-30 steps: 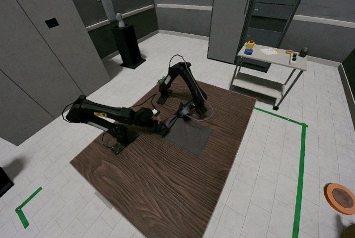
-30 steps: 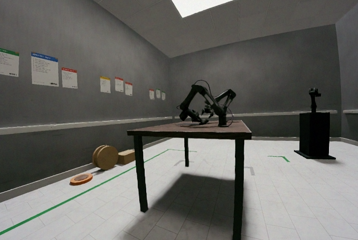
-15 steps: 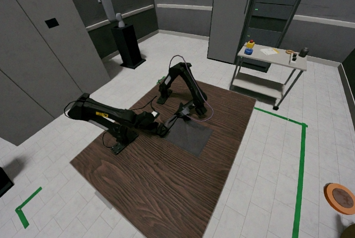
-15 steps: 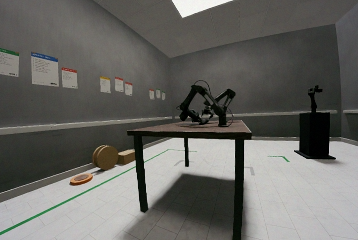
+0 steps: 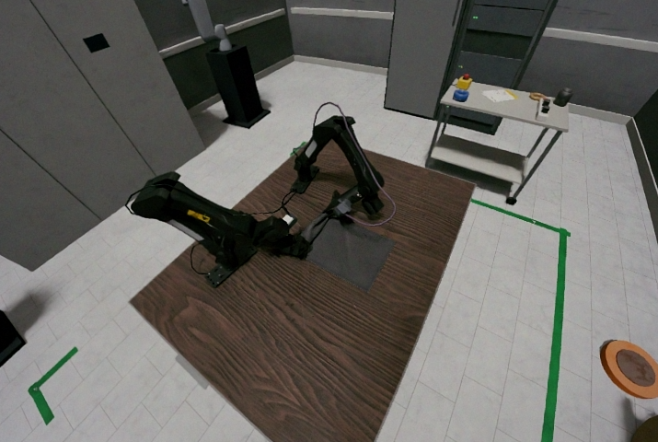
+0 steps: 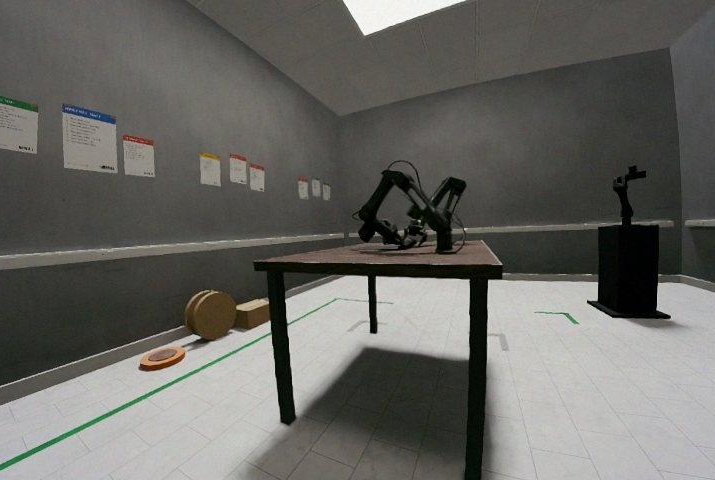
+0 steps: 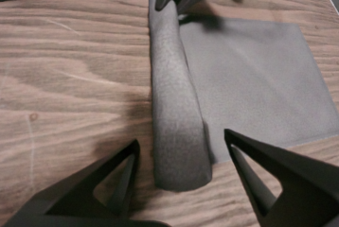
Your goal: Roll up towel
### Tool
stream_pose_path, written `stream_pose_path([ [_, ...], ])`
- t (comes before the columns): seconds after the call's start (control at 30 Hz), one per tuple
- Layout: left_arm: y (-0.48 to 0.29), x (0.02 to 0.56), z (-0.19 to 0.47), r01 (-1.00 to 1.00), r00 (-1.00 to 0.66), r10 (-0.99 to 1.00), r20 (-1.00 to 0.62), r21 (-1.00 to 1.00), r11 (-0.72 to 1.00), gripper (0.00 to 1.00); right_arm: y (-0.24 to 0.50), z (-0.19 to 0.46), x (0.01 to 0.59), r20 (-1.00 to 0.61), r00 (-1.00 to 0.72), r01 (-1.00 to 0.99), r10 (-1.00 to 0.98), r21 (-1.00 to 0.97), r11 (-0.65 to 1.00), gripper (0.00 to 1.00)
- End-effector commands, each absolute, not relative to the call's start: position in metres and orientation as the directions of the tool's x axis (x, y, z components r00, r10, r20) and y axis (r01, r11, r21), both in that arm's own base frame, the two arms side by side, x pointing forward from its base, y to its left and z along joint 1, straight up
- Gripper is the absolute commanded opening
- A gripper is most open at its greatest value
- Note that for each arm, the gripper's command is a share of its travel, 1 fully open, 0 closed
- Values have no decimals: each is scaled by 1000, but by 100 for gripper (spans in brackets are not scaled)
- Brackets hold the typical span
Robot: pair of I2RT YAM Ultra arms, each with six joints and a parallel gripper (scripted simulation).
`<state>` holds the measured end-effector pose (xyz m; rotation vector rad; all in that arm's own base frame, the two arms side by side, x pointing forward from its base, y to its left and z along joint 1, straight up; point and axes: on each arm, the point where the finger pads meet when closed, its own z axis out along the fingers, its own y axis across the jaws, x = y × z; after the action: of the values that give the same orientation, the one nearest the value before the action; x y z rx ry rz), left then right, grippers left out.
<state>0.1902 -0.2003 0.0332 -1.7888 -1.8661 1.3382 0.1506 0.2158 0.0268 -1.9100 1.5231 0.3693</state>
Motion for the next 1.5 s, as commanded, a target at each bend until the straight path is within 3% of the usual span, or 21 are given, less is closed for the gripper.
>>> stream_pose_path([
  [0.0,-197,197,23,688,-199,890,-409,-705,-170,16,227,31,158,-604,303,-934,-737,-342,-103,98],
  [0.03,-197,197,23,688,-199,890,-409,-705,-170,16,228,32,159,-604,303,-934,-737,-342,-103,98],
  [0.37,-197,197,23,688,-199,890,-409,-705,-170,16,228,32,159,-604,303,-934,-737,-342,-103,55],
  [0.43,-197,197,23,688,-199,890,-409,-705,-170,16,228,32,159,-604,303,-934,-737,-342,-103,55],
  [0.6,-197,197,23,688,-199,890,-409,-705,-170,16,228,32,159,-604,303,-934,-737,-342,-103,34],
  [0.93,-197,197,23,688,-199,890,-409,-705,-170,16,228,32,159,-604,303,-934,-737,-342,-103,23],
  [1.27,-197,197,23,688,-199,890,-409,-705,-170,16,228,32,159,-604,303,-934,-737,-342,-103,21],
  [1.47,-197,197,27,688,-199,890,-409,-705,-170,43,228,32,159,-604,303,-934,-737,-342,-103,21],
])
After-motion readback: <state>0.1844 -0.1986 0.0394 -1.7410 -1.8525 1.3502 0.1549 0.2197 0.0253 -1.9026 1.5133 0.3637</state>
